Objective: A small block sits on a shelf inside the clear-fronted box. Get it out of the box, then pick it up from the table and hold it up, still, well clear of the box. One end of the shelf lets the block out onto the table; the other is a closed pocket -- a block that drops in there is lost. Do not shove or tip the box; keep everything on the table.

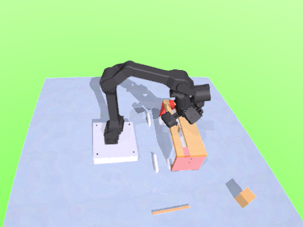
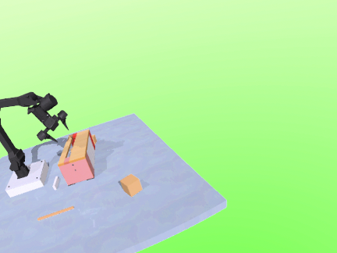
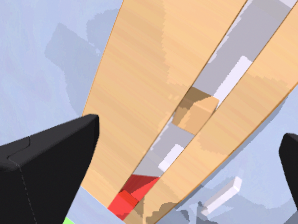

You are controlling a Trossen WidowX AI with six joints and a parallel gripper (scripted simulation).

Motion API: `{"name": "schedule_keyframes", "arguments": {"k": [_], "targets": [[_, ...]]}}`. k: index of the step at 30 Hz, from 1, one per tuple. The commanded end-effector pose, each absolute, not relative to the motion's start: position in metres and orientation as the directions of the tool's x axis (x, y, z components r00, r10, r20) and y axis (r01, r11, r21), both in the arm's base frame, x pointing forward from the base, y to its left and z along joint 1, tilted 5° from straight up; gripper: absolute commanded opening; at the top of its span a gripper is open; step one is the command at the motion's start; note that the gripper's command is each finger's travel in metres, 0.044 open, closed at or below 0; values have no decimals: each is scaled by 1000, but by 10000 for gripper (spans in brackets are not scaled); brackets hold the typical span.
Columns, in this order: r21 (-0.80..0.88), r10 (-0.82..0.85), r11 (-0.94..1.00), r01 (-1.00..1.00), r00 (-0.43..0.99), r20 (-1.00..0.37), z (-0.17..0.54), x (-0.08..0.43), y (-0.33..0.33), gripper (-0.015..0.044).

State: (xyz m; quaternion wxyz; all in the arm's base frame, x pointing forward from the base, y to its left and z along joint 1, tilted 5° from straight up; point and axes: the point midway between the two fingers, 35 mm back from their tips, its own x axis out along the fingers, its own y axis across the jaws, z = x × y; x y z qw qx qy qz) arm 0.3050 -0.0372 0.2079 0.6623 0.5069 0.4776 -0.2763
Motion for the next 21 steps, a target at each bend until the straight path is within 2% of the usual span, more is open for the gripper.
{"name": "schedule_keyframes", "arguments": {"k": [1, 21], "targets": [[70, 257, -71, 995, 86, -963, 150, 268, -14, 400], [64, 259, -76, 995, 82, -962, 142, 270, -15, 400]]}}
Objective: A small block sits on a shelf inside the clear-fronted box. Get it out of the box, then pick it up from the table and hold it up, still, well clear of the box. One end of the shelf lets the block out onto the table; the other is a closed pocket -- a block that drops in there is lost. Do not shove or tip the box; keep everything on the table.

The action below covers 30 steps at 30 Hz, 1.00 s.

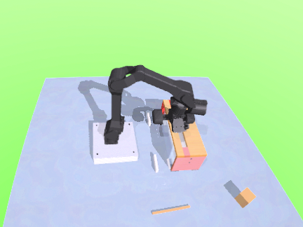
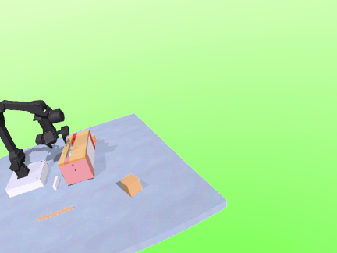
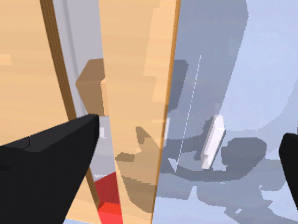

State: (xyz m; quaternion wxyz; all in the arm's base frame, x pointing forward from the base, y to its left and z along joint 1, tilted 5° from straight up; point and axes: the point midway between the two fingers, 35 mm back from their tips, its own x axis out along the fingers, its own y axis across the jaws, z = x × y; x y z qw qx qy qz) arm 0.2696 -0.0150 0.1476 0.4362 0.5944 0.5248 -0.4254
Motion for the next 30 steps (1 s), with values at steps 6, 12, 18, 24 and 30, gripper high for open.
{"name": "schedule_keyframes", "arguments": {"k": [6, 12, 18, 24, 30], "targets": [[64, 259, -76, 995, 82, -962, 133, 273, -16, 400], [65, 259, -76, 995, 82, -962, 123, 275, -17, 400], [65, 259, -76, 995, 82, -962, 113, 277, -18, 400], [65, 258, -76, 995, 82, -963, 104, 278, -19, 400], [65, 258, -76, 995, 82, -963, 94, 279, -20, 400]]}}
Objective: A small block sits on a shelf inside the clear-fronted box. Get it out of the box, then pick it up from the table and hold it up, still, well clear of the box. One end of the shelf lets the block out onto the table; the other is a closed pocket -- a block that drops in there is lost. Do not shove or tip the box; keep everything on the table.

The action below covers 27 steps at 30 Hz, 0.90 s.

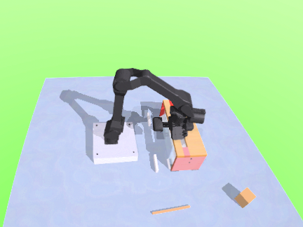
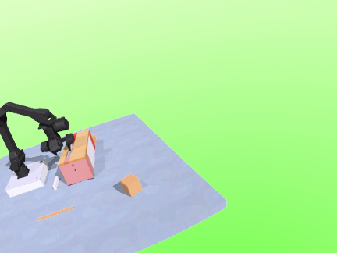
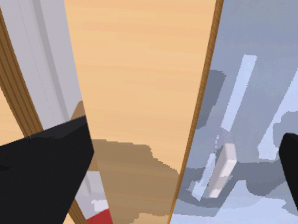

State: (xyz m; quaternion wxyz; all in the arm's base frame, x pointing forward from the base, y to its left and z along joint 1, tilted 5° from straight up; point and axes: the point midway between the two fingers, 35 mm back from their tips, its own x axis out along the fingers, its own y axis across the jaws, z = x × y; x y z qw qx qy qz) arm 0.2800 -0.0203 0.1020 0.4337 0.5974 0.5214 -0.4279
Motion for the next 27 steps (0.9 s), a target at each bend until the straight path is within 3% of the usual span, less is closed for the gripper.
{"name": "schedule_keyframes", "arguments": {"k": [1, 27], "targets": [[65, 258, -76, 995, 82, -963, 93, 280, -20, 400], [69, 254, -82, 994, 88, -963, 75, 283, -3, 400]]}}
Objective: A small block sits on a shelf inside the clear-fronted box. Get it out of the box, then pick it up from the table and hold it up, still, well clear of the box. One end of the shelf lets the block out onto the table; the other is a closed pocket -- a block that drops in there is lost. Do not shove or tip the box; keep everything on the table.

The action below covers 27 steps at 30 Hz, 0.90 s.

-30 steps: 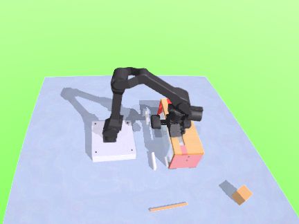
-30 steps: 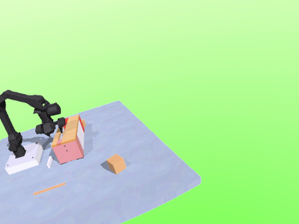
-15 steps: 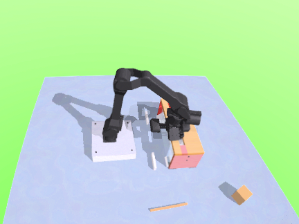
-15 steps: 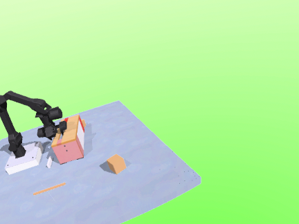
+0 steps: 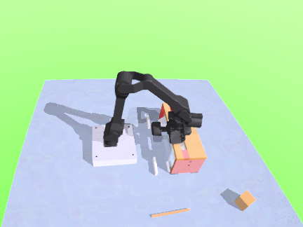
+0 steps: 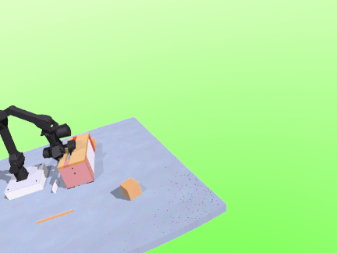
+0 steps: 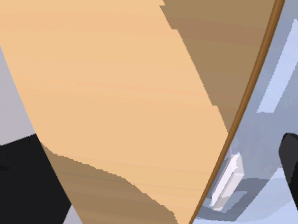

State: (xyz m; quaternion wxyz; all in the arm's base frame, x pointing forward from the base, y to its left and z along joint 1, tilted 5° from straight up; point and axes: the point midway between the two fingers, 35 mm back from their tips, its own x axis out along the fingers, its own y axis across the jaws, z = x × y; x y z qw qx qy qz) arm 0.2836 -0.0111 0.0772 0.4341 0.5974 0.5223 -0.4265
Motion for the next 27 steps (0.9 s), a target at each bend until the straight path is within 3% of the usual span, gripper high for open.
{"name": "schedule_keyframes", "arguments": {"k": [1, 27], "targets": [[69, 255, -82, 994, 88, -963, 75, 283, -1, 400], [69, 259, -82, 994, 88, -962, 72, 288, 50, 400]]}}
